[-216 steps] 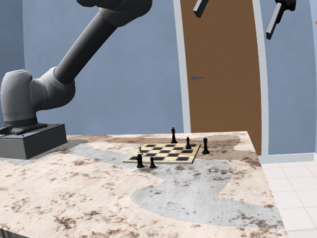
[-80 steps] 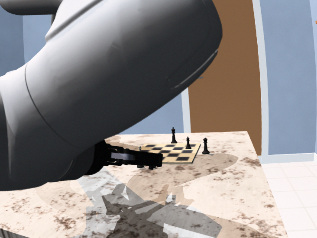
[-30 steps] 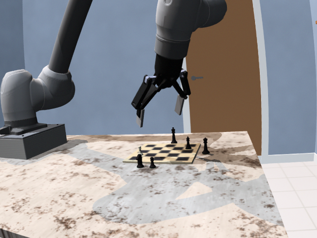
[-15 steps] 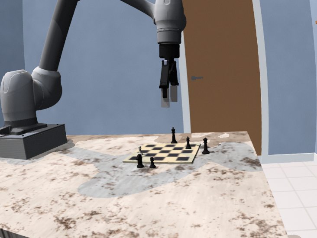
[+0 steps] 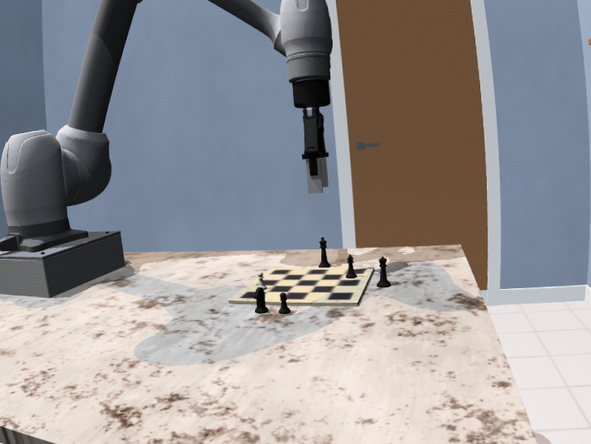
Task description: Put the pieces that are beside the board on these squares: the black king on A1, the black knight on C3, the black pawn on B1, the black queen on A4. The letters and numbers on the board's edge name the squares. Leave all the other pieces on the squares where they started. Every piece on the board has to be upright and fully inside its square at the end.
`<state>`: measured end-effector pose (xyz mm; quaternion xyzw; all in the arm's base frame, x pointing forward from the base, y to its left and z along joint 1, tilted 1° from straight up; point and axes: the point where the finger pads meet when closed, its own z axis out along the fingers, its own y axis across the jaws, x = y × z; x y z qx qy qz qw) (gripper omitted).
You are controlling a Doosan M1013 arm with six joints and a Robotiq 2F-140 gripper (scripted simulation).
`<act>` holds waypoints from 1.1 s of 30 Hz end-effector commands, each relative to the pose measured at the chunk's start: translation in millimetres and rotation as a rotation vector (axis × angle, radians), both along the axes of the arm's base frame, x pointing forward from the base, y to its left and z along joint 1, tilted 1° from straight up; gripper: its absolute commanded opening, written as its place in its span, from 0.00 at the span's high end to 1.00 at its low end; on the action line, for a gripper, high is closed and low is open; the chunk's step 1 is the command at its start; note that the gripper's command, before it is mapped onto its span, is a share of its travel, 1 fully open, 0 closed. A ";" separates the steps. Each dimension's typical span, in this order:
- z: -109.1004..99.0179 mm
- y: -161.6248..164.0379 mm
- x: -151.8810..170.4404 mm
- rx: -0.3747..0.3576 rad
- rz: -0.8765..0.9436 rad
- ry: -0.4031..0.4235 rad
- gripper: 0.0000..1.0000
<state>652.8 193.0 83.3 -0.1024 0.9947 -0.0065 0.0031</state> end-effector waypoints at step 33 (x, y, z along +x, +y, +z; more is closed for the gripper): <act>-3.8 0.1 0.0 -0.015 1.031 0.013 0.00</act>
